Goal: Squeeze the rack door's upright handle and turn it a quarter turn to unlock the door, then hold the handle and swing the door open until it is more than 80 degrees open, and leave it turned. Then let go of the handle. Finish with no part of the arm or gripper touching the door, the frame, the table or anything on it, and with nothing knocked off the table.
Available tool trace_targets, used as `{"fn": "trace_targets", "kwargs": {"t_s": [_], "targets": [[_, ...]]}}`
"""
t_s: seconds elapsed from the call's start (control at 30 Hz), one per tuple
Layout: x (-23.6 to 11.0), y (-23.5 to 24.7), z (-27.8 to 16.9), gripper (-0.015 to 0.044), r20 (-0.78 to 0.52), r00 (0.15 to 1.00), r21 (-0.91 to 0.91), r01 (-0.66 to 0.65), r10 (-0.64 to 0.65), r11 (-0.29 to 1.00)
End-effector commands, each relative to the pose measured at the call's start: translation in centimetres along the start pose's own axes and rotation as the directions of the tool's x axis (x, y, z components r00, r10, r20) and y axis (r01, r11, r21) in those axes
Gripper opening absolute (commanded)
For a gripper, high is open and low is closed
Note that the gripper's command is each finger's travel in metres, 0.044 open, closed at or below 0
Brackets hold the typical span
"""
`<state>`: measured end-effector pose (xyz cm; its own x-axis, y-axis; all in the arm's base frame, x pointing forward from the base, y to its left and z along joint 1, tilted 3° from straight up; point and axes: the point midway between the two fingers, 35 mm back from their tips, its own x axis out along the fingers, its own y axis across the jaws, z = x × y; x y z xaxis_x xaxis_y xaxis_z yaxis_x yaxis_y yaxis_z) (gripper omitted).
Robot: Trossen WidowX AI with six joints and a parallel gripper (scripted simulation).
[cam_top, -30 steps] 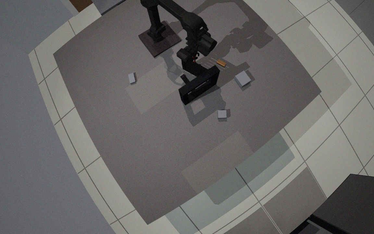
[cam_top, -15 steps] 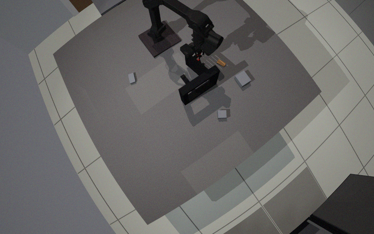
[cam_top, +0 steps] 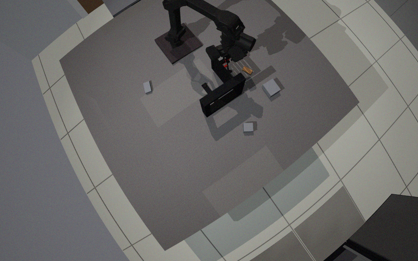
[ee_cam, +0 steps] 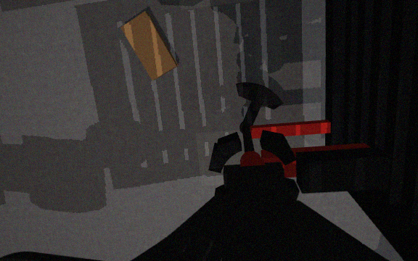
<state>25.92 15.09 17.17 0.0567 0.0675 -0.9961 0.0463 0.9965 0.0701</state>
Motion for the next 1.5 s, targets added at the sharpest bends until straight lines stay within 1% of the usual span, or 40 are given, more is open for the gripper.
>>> {"fn": "trace_targets", "kwargs": {"t_s": [0.0, 0.23, 0.57, 0.6, 1.47], "targets": [[0.0, 0.0, 0.0, 0.0016, -0.002, 1.0, 0.018, 0.004, -0.004, 1.0], [0.0, 0.0, 0.0, 0.0016, -0.002, 1.0, 0.018, 0.004, -0.004, 1.0], [0.0, 0.0, 0.0, 0.0278, -0.002, 1.0, 0.018, 0.004, -0.004, 1.0], [0.0, 0.0, 0.0, 0.0287, -0.002, 1.0, 0.018, 0.004, -0.004, 1.0], [-3.1, 0.1, 0.1, 0.0287, 0.015, 1.0, 0.018, -0.007, 0.007, 1.0]]}}
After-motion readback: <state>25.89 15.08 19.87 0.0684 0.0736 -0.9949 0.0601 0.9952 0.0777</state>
